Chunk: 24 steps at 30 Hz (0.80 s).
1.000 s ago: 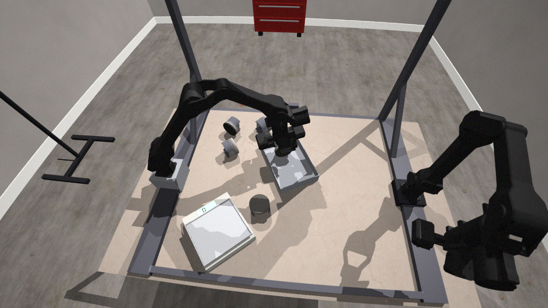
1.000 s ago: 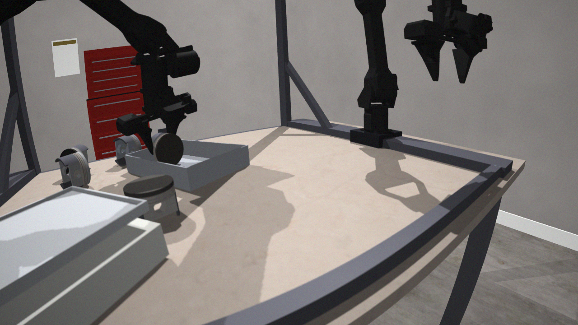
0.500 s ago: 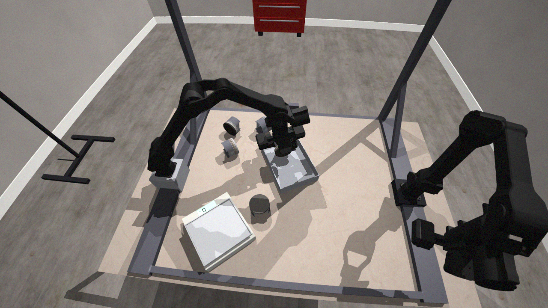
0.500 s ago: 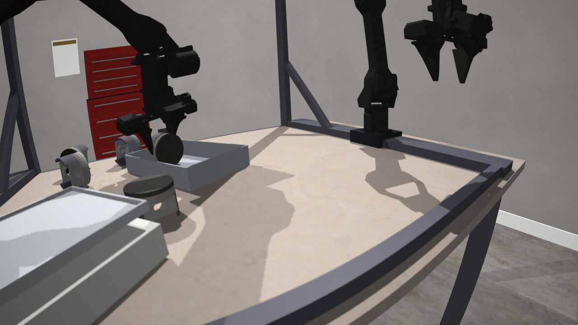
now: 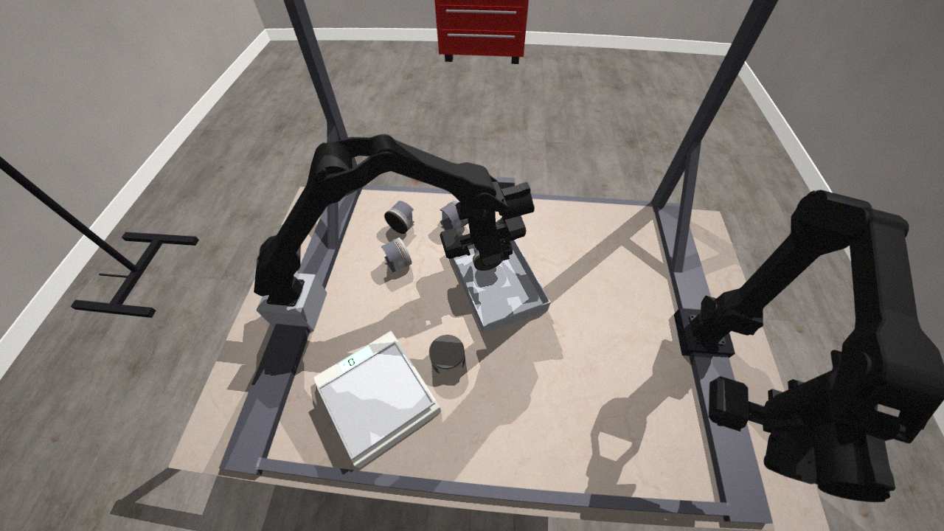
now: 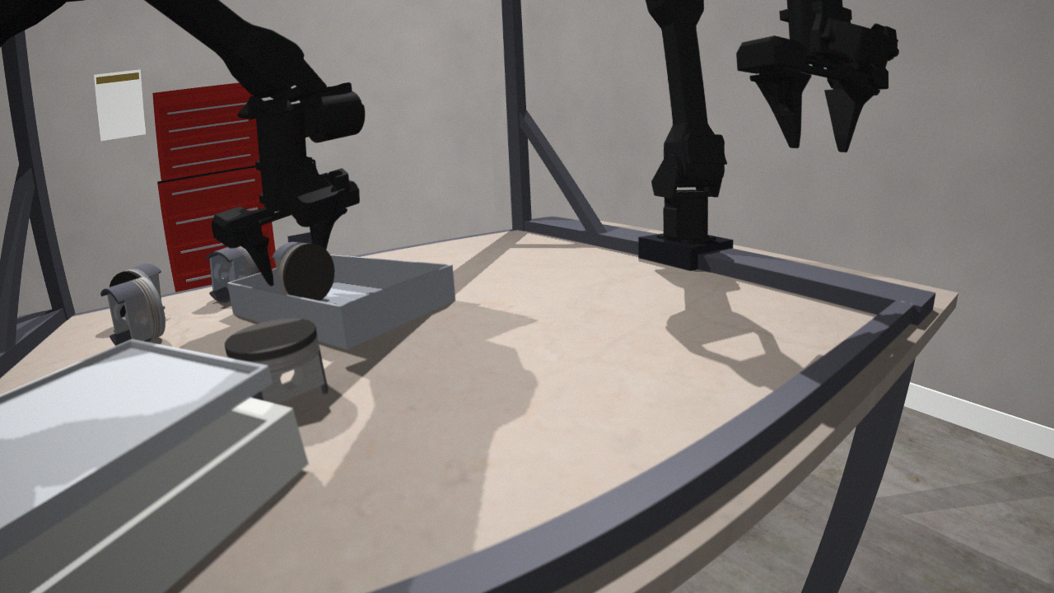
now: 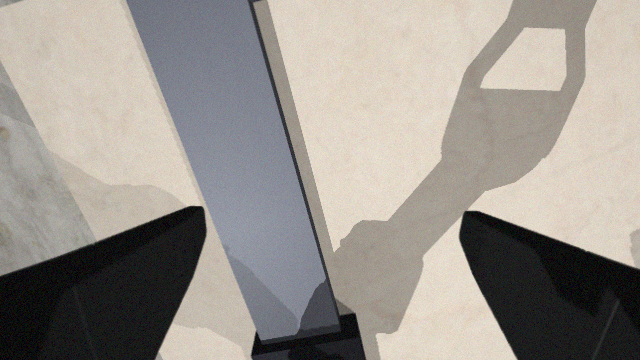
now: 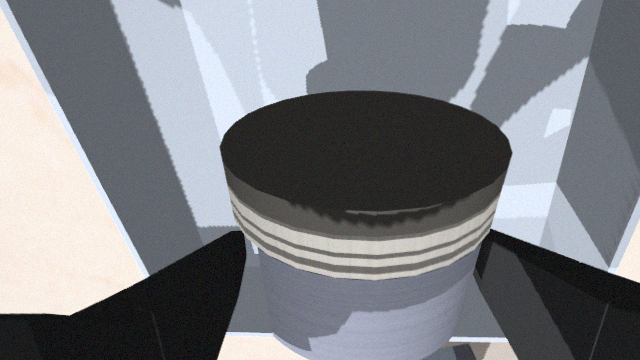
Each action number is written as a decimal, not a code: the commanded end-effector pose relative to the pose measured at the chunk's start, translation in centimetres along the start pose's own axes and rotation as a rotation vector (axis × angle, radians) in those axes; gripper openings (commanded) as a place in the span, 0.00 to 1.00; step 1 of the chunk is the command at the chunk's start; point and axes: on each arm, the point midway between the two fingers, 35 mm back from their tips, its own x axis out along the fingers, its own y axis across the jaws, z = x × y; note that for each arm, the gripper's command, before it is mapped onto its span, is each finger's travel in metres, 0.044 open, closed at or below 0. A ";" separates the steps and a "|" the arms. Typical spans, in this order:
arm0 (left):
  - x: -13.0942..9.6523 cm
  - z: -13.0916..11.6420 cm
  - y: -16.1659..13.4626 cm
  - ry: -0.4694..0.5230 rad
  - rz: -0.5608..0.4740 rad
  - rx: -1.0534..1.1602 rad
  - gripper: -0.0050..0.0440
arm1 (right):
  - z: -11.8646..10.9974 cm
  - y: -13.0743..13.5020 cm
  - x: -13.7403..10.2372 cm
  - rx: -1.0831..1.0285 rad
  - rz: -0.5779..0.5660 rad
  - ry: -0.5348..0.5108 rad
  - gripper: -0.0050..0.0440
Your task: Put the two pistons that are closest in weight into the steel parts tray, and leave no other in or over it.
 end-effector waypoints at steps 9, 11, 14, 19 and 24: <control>-0.5 0.4 0.0 -0.018 -0.001 0.002 0.92 | -0.5 0.9 -1.5 -0.013 0.042 0.000 0.87; -0.5 0.4 0.0 -0.018 -0.001 0.002 0.92 | -0.5 0.9 -1.5 -0.013 0.042 0.000 0.87; -0.5 0.4 0.0 -0.018 -0.001 0.002 0.92 | -0.7 1.5 -2.6 -0.018 0.067 -0.001 0.87; -0.5 0.4 0.0 -0.018 -0.001 0.002 0.92 | -0.5 1.4 -3.3 -0.020 0.068 -0.001 0.87; -0.5 0.4 0.0 -0.018 -0.001 0.002 0.92 | -0.6 1.4 -4.2 -0.020 0.068 -0.001 0.87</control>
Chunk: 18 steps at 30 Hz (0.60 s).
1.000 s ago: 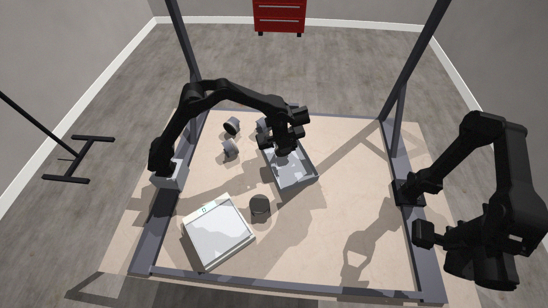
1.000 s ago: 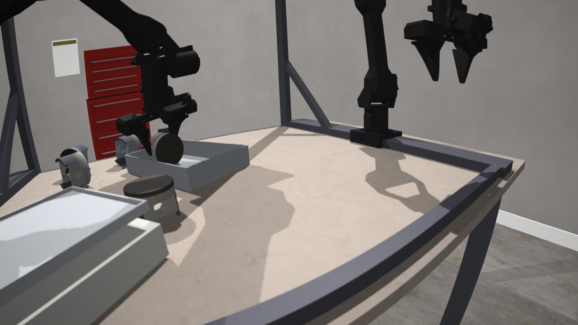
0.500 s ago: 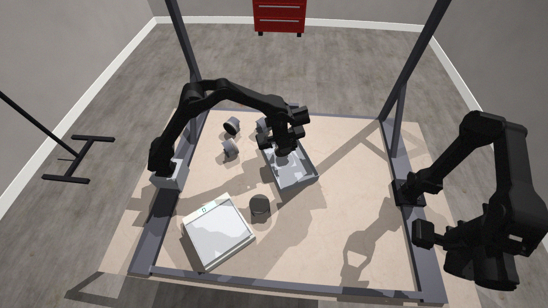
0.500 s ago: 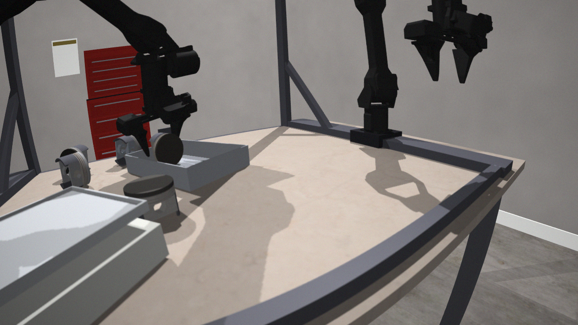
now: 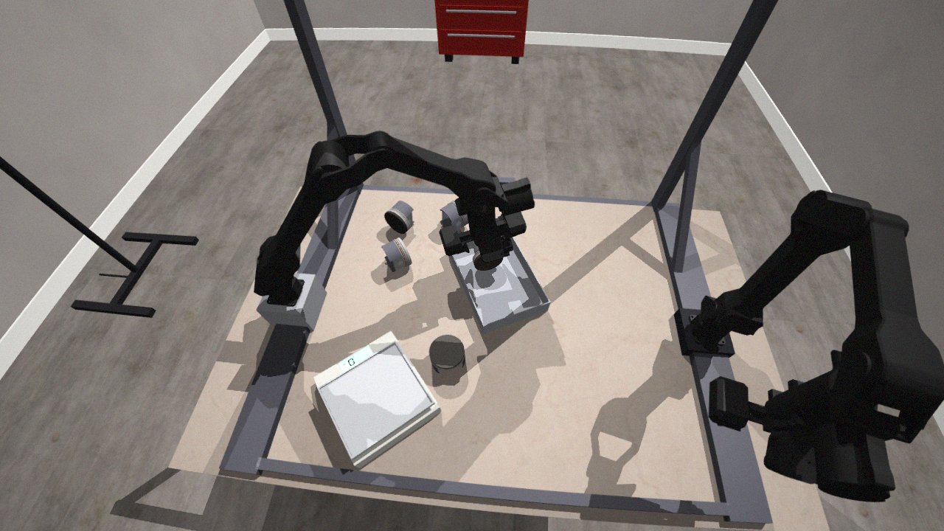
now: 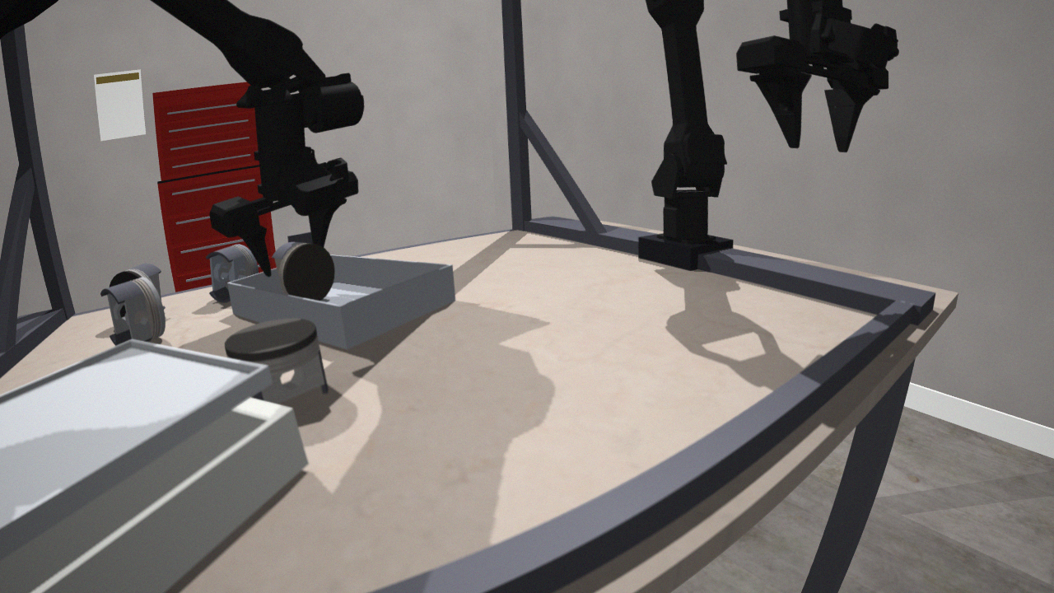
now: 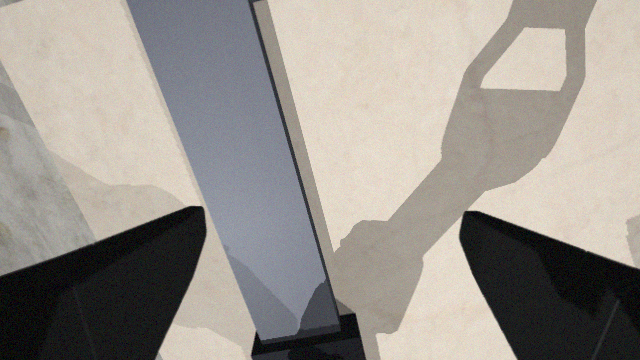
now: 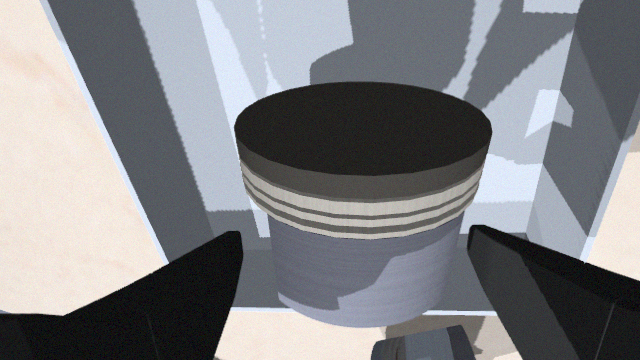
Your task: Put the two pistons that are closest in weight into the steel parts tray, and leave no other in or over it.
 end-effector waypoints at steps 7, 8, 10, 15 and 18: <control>-0.5 0.4 0.0 -0.018 -0.001 0.002 0.92 | -0.3 1.3 -4.0 -0.014 0.066 0.000 0.87; -0.5 0.4 0.0 -0.018 -0.001 0.002 0.92 | -0.3 1.3 -4.0 -0.014 0.066 0.000 0.87; -0.5 0.4 0.0 -0.018 -0.001 0.002 0.92 | -0.4 1.3 -4.3 -0.014 0.066 0.000 0.87; -0.5 0.4 0.0 -0.018 -0.001 0.002 0.92 | -0.3 1.2 -5.2 -0.014 0.066 -0.001 0.87; -0.5 0.4 0.0 -0.018 -0.001 0.002 0.92 | -0.3 1.2 -5.6 -0.014 0.066 -0.001 0.87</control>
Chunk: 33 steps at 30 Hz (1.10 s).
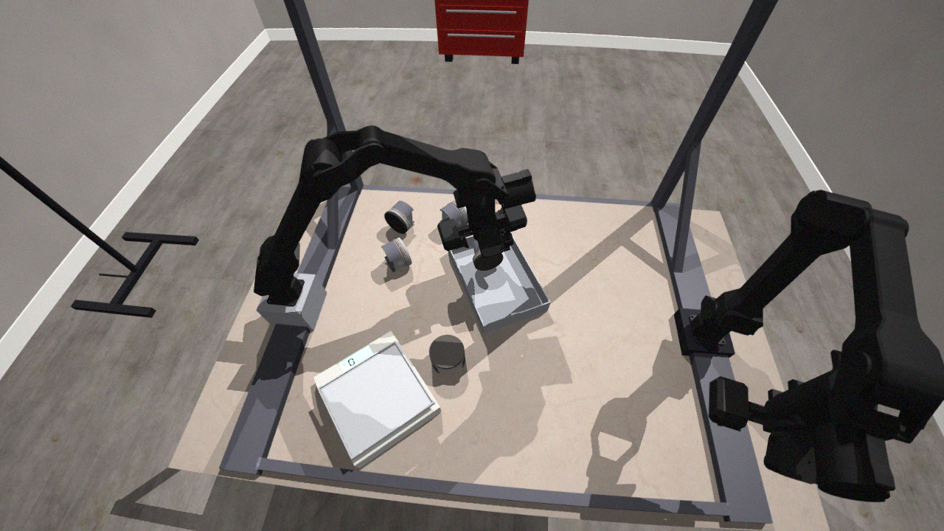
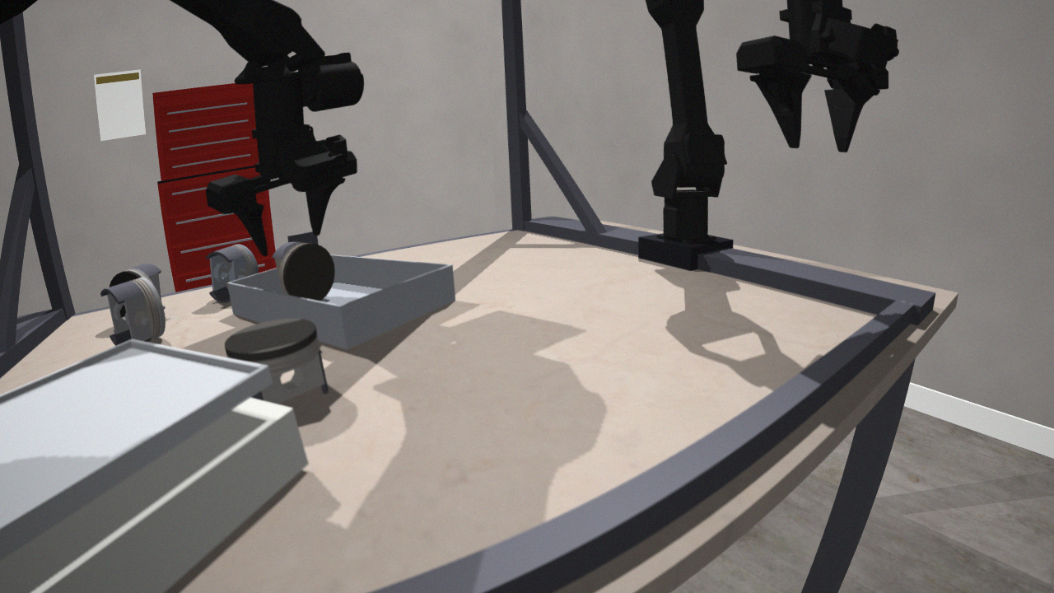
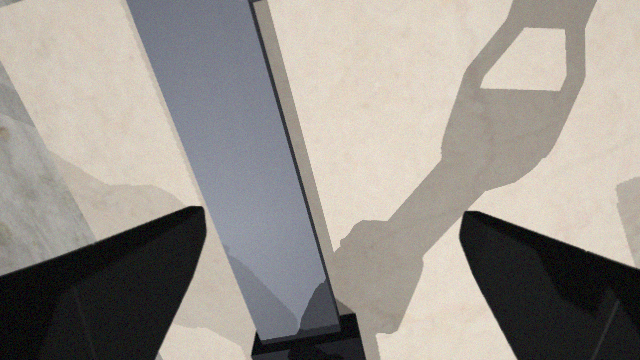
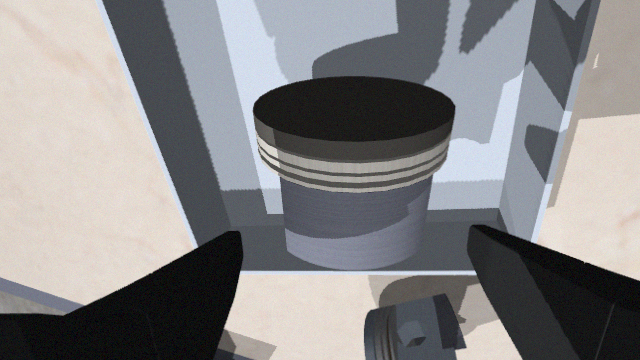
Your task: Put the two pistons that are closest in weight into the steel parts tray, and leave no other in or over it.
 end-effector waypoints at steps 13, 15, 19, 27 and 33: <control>-0.5 0.4 0.0 -0.018 -0.001 0.002 0.92 | -0.2 1.1 -4.9 -0.011 0.066 -0.001 0.87; -0.5 0.4 0.0 -0.018 -0.001 0.002 0.92 | -0.2 1.0 -5.2 -0.013 0.066 0.000 0.87; -0.5 0.4 0.0 -0.018 -0.001 0.002 0.92 | -0.6 1.1 -6.7 -0.013 0.064 0.000 0.87; -0.5 0.4 0.0 -0.018 -0.001 0.002 0.92 | -1.1 1.2 -9.0 -0.010 0.048 0.001 0.87; -0.5 0.4 0.0 -0.018 -0.001 0.002 0.92 | -1.4 1.3 -10.3 -0.010 0.030 0.002 0.87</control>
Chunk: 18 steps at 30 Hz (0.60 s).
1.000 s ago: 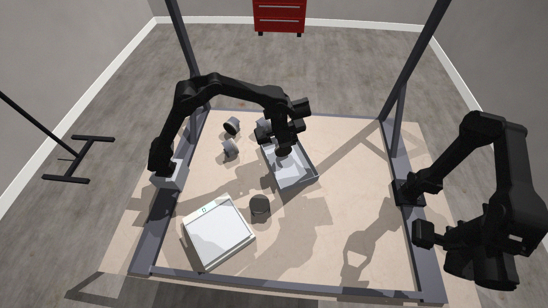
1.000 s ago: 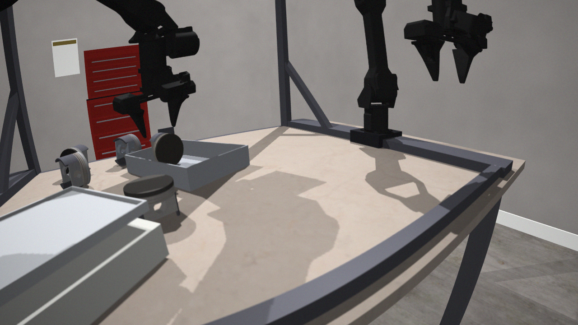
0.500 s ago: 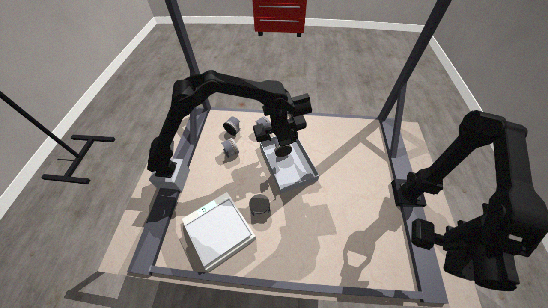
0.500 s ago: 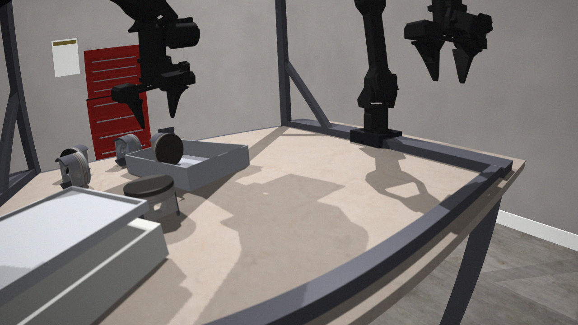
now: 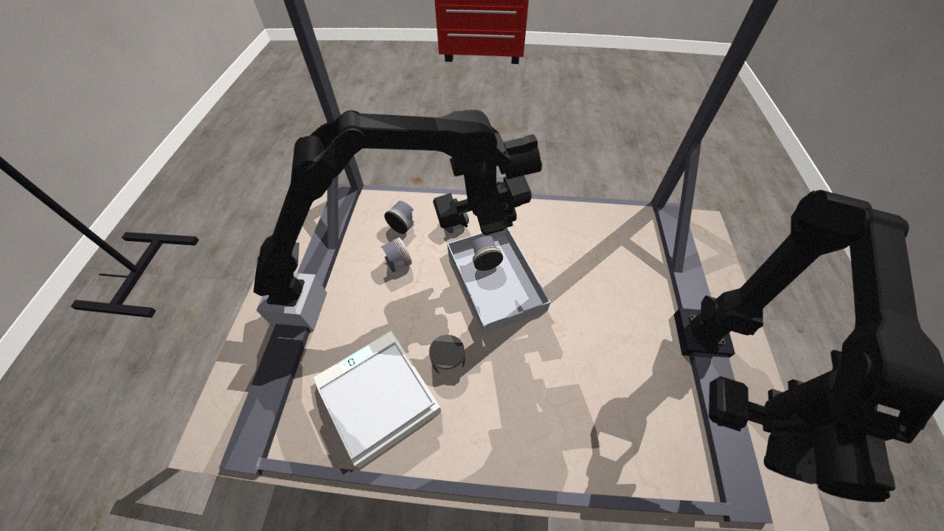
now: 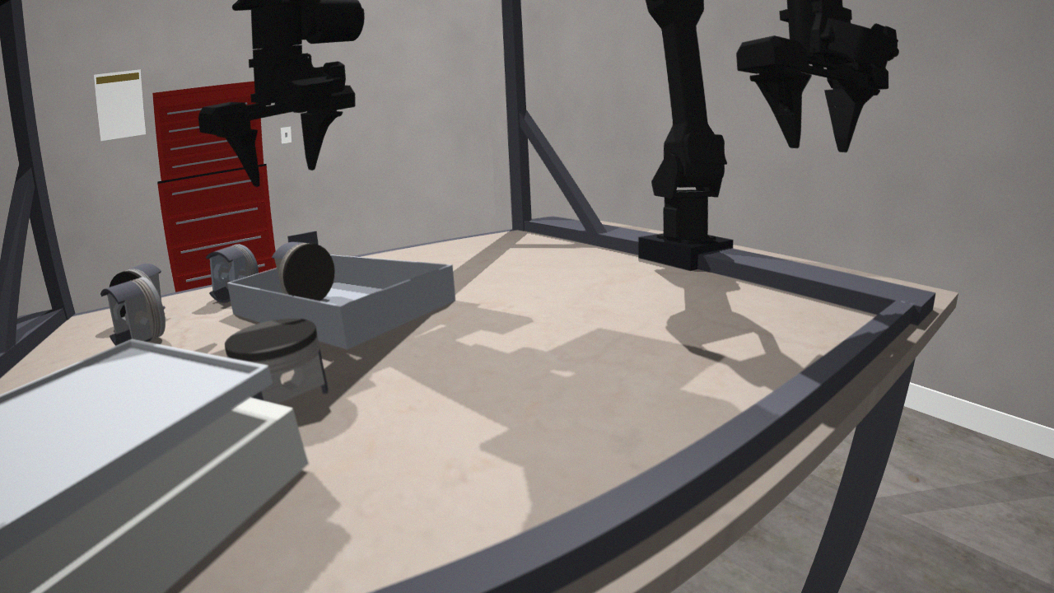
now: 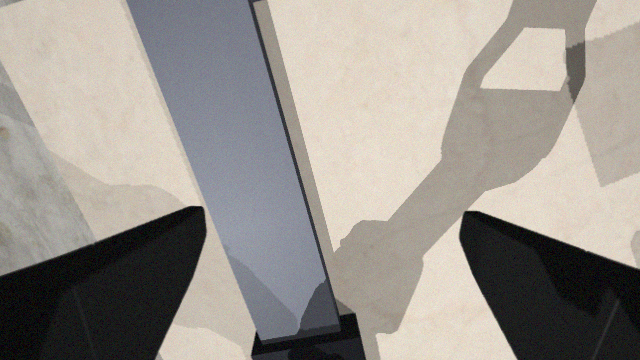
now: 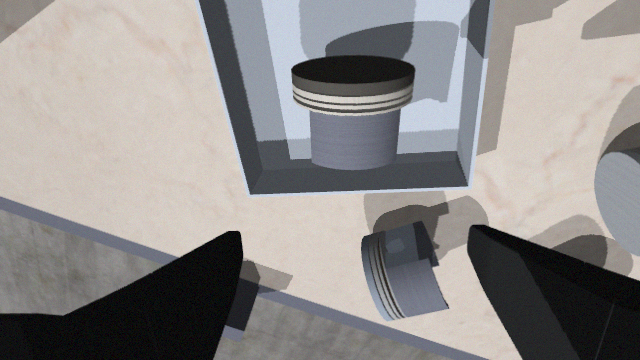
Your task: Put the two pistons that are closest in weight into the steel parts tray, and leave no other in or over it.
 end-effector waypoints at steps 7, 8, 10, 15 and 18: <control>-0.5 0.4 0.0 -0.018 -0.001 0.002 0.92 | -0.4 0.7 -2.2 -0.095 0.012 -0.007 0.87; -0.5 0.4 0.0 -0.018 -0.001 0.002 0.92 | -0.4 0.7 -2.2 -0.095 0.012 -0.007 0.87; -0.5 0.4 0.0 -0.018 -0.001 0.002 0.92 | -0.5 0.7 -2.2 -0.149 0.004 -0.010 0.87; -0.5 0.4 0.0 -0.018 -0.001 0.002 0.92 | -0.5 0.6 -2.2 -0.280 -0.018 -0.018 0.87; -0.5 0.4 0.0 -0.018 -0.001 0.002 0.92 | -0.5 0.6 -2.2 -0.360 -0.031 -0.022 0.87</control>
